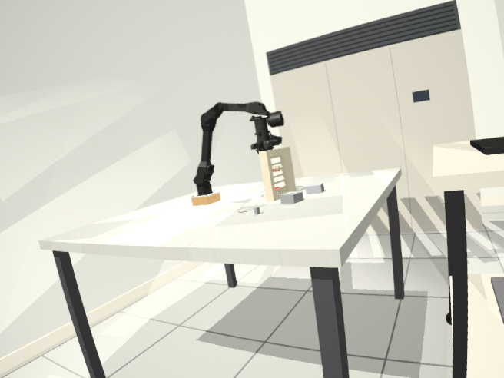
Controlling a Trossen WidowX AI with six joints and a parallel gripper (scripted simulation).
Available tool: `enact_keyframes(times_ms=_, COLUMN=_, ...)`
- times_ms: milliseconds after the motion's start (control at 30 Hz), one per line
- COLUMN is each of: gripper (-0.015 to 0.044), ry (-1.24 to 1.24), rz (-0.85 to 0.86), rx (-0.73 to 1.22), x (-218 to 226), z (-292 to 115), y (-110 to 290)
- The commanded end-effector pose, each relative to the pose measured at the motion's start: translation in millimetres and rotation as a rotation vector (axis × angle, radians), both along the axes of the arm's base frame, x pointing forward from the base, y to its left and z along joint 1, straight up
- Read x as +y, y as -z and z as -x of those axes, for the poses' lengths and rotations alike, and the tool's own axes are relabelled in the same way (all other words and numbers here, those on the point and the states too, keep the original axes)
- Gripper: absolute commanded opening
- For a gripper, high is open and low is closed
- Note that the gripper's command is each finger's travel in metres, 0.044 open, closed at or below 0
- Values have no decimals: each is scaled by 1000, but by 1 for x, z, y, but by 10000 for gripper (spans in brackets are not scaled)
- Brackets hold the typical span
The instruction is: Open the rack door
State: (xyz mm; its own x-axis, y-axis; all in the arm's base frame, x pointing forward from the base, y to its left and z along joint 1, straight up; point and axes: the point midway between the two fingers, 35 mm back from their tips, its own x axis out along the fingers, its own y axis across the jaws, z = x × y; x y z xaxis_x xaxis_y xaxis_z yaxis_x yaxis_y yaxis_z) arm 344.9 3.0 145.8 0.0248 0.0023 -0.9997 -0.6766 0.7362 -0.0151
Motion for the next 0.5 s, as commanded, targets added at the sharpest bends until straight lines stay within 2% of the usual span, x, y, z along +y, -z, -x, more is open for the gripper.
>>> enact_keyframes(times_ms=0, gripper=9, ry=-230, rz=6, rx=0, x=0, z=0, y=0)
enact_keyframes(times_ms=467, gripper=9, ry=-886, rz=22, rx=-2, x=0, z=0, y=1)
